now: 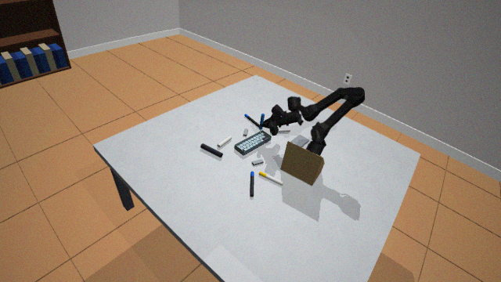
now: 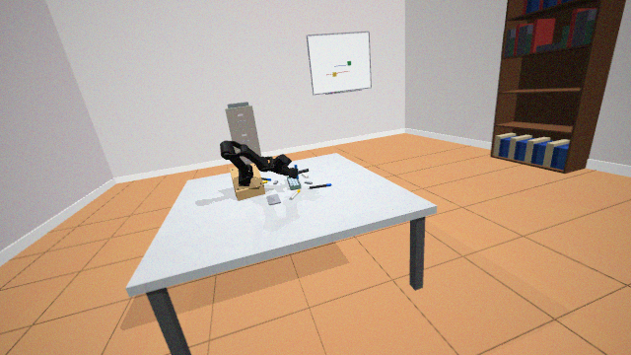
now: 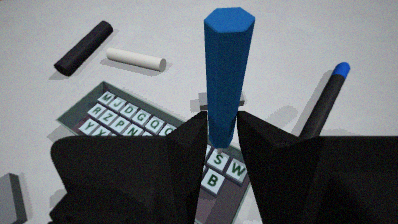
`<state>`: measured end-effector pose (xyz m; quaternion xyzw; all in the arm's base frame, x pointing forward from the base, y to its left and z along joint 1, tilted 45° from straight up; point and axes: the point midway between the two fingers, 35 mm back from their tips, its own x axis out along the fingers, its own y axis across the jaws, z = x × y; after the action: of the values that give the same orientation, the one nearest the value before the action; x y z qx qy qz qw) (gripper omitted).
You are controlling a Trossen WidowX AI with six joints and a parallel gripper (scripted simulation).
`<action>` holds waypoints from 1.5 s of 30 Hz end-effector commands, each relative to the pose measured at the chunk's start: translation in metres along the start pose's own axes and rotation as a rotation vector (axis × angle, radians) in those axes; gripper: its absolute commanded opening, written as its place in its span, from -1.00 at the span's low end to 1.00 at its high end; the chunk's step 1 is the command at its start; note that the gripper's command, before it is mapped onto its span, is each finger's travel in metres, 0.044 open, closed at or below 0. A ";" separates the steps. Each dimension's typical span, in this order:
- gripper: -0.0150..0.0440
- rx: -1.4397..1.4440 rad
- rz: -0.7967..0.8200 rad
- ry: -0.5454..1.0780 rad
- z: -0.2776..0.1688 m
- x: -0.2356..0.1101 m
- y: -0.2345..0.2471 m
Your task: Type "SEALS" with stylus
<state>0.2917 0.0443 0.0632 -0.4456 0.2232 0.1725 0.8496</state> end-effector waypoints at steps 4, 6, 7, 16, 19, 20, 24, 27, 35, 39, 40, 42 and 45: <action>-0.22 -0.005 0.004 -0.003 0.000 0.000 0.001; -0.22 -0.005 0.004 -0.003 0.000 0.000 0.001; -0.22 -0.005 0.004 -0.003 0.000 0.000 0.001; -0.22 -0.005 0.004 -0.003 -0.006 0.003 0.001; -0.22 -0.006 0.004 -0.003 -0.008 0.004 0.001; -0.22 -0.006 0.004 -0.003 -0.008 0.005 0.001; -0.22 -0.006 0.004 -0.003 -0.010 0.006 0.001; -0.22 -0.006 0.004 -0.003 -0.012 0.007 0.001; -0.22 -0.006 0.004 -0.003 -0.015 0.008 0.001; -0.22 -0.006 0.004 -0.003 -0.015 0.008 0.001; -0.22 -0.006 0.004 -0.003 -0.015 0.008 0.001; -0.22 -0.006 0.004 -0.003 -0.015 0.008 0.001; -0.22 -0.006 0.004 -0.003 -0.014 0.008 0.001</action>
<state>0.2949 0.0328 0.0507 -0.4458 0.2236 0.1735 0.8492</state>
